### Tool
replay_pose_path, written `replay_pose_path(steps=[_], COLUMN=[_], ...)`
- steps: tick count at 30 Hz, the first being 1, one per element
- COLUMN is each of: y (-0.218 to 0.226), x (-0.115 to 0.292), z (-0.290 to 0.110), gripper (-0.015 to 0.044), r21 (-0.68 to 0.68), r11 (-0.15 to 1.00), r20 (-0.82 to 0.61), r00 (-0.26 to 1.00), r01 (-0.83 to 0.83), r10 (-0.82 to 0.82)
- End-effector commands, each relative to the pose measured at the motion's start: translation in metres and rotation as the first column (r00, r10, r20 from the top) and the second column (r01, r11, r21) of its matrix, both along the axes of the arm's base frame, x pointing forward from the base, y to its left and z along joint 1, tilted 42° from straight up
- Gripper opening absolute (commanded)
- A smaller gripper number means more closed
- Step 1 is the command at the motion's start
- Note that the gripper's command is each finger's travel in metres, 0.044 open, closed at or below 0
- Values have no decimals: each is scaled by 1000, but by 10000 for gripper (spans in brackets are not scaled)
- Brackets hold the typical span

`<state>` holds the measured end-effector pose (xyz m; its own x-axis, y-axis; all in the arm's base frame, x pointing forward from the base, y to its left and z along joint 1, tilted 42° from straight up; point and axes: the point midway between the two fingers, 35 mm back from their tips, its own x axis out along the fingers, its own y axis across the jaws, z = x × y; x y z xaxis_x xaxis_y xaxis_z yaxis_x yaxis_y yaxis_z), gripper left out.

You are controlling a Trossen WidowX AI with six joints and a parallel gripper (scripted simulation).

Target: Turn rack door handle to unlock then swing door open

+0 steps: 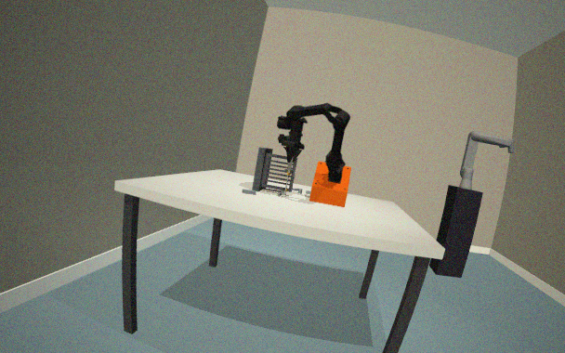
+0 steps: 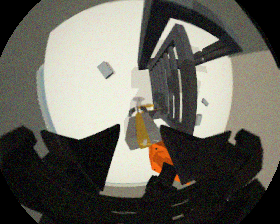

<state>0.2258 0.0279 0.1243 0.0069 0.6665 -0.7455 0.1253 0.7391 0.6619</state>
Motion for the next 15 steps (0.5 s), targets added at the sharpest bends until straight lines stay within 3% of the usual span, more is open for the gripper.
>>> replay_pose_path(steps=[1,15], y=[-5,-19], x=[0,0], z=[5,20], gripper=[288,288], r21=[-5,-8], r11=[1000,1000], r20=[-1,-7], r00=[1000,1000], r01=[3,23], r10=[-3,-23])
